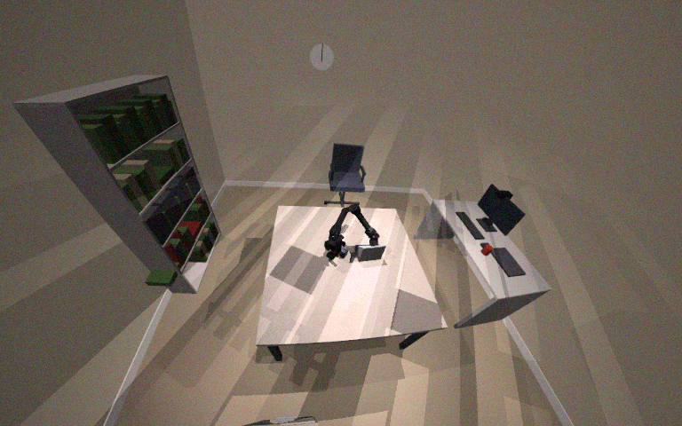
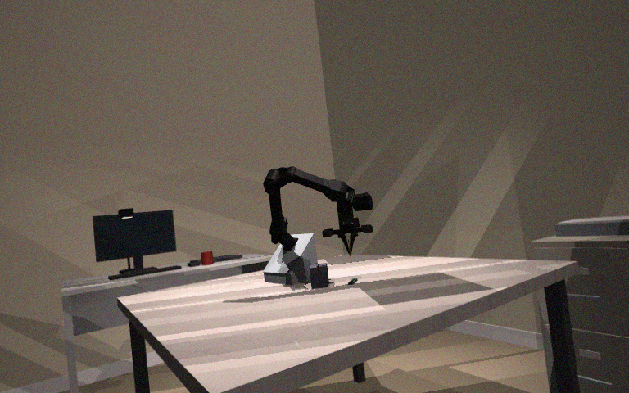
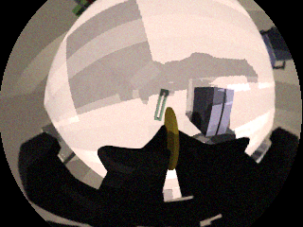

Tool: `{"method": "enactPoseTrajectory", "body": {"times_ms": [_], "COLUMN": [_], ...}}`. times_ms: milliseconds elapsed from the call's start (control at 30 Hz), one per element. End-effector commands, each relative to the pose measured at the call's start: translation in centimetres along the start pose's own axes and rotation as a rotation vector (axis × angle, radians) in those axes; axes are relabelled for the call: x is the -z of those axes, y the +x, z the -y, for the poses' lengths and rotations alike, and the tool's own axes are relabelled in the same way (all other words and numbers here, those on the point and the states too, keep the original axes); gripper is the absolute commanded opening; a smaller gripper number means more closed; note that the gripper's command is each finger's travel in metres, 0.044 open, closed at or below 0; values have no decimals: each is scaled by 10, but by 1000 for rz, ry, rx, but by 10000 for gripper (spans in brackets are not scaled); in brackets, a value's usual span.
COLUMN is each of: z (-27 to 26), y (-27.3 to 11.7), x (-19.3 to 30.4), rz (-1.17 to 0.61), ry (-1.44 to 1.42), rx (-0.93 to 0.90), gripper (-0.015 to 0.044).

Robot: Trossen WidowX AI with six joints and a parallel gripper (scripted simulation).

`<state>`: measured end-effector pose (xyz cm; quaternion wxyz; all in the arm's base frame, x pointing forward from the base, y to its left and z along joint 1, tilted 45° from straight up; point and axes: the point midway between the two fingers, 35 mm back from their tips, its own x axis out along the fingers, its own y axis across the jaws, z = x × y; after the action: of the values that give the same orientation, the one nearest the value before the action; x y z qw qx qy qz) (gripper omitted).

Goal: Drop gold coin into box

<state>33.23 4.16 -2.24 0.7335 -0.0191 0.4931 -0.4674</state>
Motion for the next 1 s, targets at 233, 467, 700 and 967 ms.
{"method": "enactPoseTrajectory", "body": {"times_ms": [233,467,700,967], "z": [25,43,61,81], "y": [-3,-3,-3,-3], "x": [-6,-9,-11,-12], "rz": [-4,-4,-4,-4], "ry": [-10,-10,-11,-11], "rx": [-2,-1,-1,1], "gripper": [0,0,0,0]}}
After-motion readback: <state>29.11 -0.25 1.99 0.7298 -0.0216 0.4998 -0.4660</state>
